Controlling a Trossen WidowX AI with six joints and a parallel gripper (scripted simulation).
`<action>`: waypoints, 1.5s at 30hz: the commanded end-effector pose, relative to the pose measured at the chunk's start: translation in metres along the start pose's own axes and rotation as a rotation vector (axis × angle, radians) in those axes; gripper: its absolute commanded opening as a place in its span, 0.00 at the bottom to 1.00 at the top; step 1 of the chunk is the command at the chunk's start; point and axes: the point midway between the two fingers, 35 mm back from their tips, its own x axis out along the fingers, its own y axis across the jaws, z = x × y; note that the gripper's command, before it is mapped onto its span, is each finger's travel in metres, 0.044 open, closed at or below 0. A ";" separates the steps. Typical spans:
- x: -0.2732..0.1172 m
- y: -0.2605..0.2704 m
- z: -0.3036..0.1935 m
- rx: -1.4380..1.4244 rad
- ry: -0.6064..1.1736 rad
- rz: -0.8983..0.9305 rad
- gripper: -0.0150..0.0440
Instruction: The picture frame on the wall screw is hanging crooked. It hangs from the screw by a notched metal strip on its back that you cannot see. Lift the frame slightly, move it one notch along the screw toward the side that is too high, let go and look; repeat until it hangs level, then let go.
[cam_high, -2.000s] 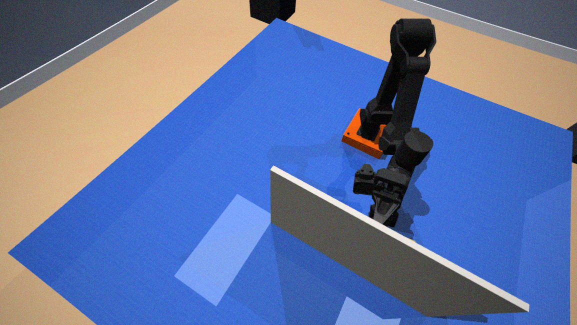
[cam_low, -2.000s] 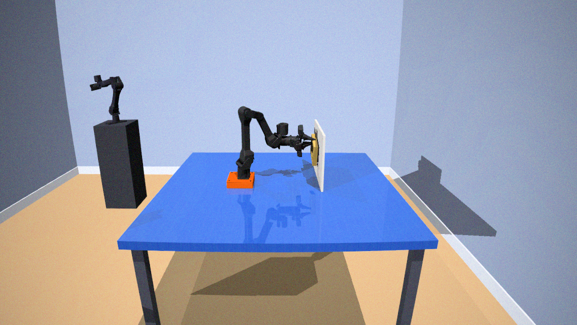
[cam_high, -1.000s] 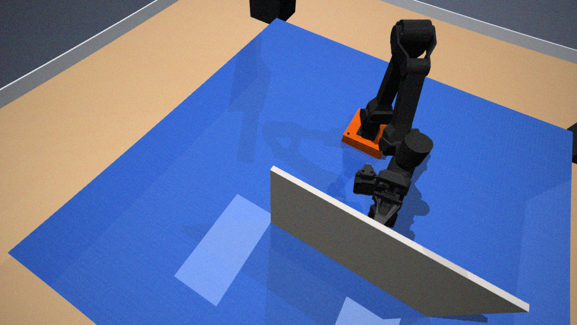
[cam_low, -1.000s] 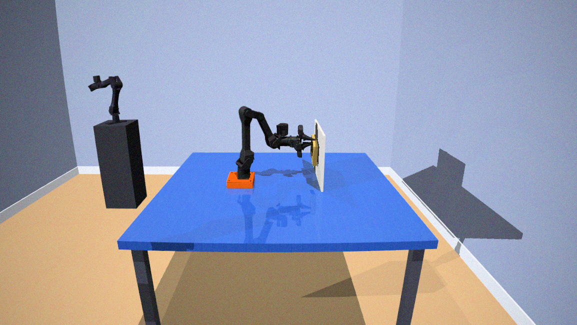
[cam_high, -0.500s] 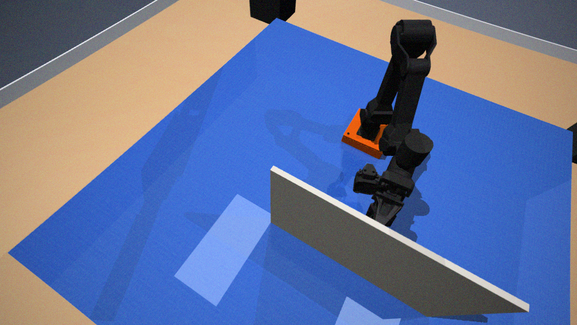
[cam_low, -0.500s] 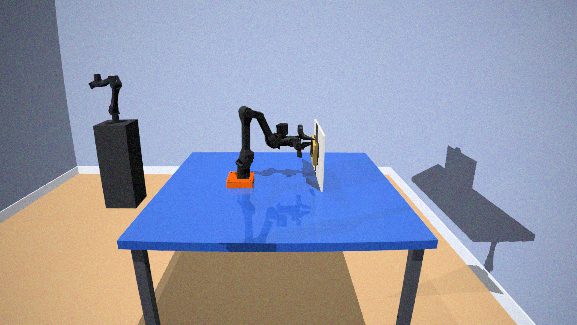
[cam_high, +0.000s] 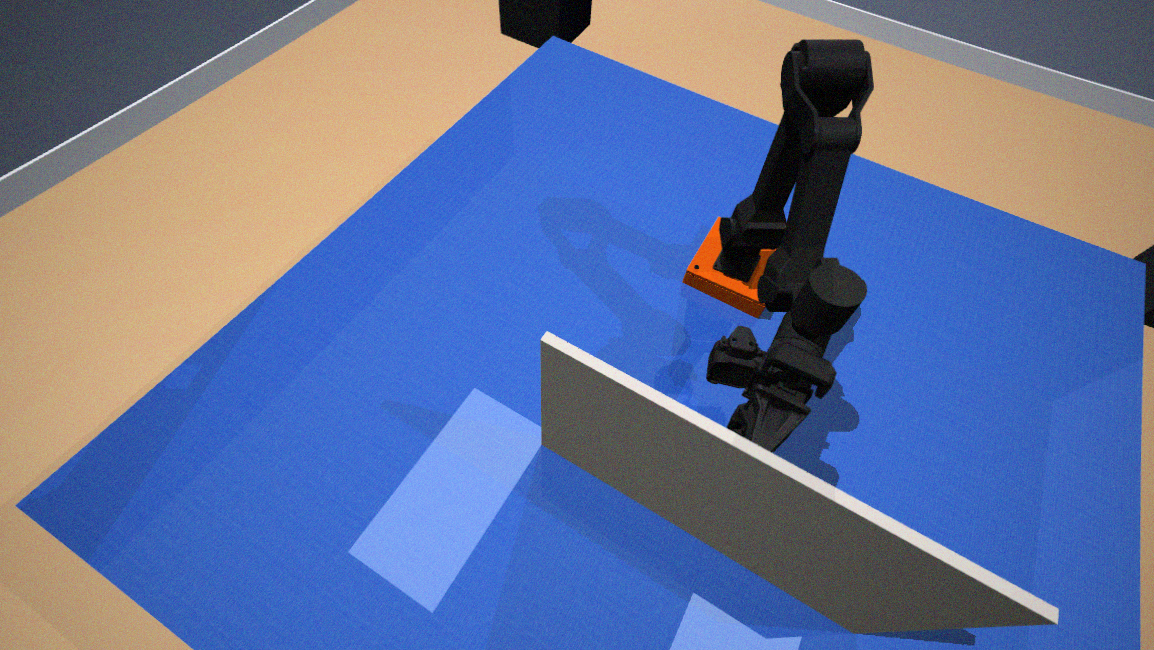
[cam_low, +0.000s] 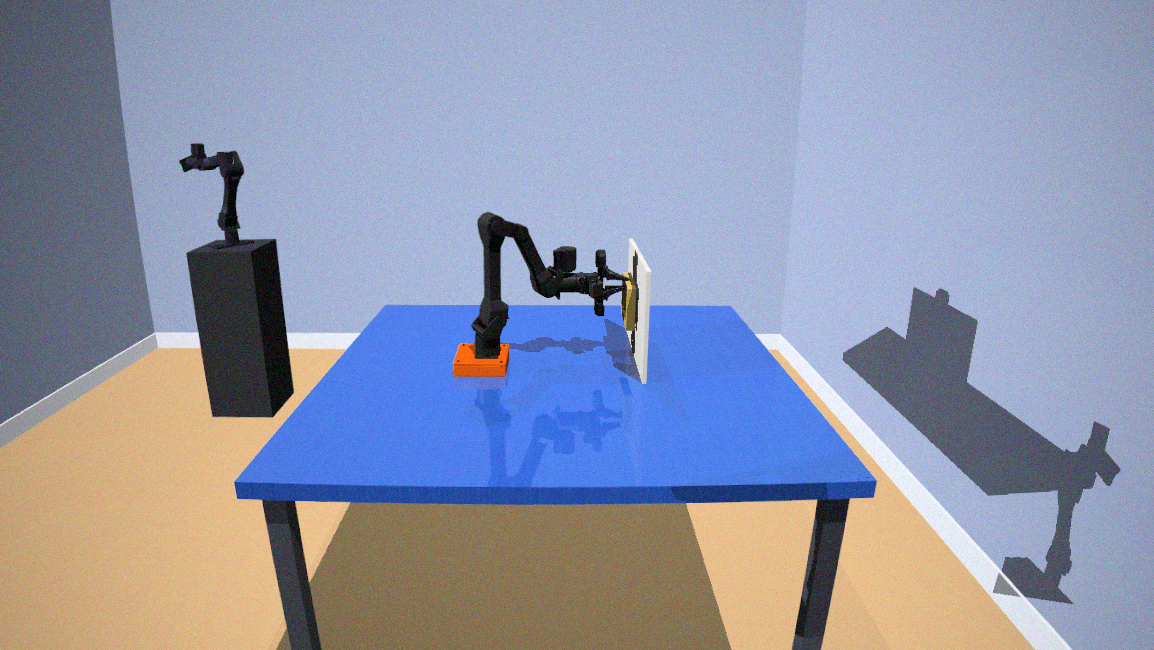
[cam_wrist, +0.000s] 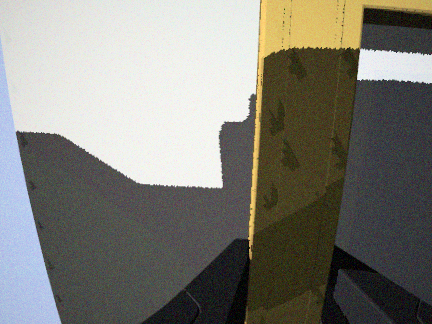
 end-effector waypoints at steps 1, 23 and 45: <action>0.000 0.000 0.000 -0.026 -0.001 0.001 0.25; 0.000 0.000 0.000 -0.063 0.000 0.000 0.69; -0.126 0.013 -0.009 0.224 0.001 0.002 0.69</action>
